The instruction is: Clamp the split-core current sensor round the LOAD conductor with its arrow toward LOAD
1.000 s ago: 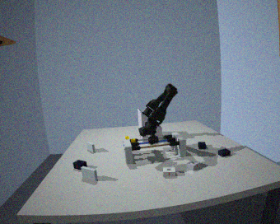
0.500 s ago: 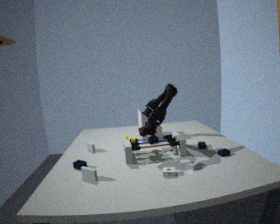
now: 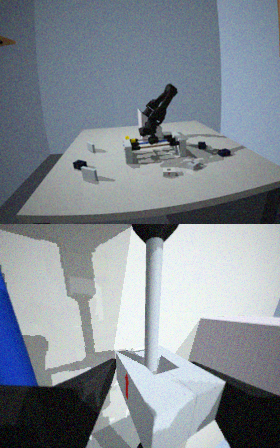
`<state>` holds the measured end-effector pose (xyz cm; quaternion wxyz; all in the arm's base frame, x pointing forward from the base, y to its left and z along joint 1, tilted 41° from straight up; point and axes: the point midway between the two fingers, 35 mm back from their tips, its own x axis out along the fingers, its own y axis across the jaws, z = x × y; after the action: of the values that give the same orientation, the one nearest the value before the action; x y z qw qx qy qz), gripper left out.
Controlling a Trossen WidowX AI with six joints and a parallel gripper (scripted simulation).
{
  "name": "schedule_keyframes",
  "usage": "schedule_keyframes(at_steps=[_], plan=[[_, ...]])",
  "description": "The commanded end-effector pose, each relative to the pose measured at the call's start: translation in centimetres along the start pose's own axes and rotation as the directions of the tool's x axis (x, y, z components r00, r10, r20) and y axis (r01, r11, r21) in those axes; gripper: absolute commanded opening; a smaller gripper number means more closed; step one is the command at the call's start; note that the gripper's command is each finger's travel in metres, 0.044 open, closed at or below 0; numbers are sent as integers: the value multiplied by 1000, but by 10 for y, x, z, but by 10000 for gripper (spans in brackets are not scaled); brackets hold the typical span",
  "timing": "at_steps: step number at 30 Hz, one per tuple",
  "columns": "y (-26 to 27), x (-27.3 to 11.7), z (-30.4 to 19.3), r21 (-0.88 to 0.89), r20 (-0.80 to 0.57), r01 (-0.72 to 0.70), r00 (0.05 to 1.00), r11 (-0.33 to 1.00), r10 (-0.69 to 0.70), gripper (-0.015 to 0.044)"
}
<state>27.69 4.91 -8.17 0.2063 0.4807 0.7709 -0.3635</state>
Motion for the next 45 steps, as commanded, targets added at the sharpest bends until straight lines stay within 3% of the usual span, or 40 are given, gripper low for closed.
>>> schedule_keyframes(at_steps=[1,20,25,45], plan=[[0,0,0,0,0,0,1000,1000,0,251],[0,0,0,0,0,0,1000,1000,0,125],[1,1,2,-2,6,-70,998,998,70,0],[7,-1,1,-3,5,-42,999,999,42,0]])
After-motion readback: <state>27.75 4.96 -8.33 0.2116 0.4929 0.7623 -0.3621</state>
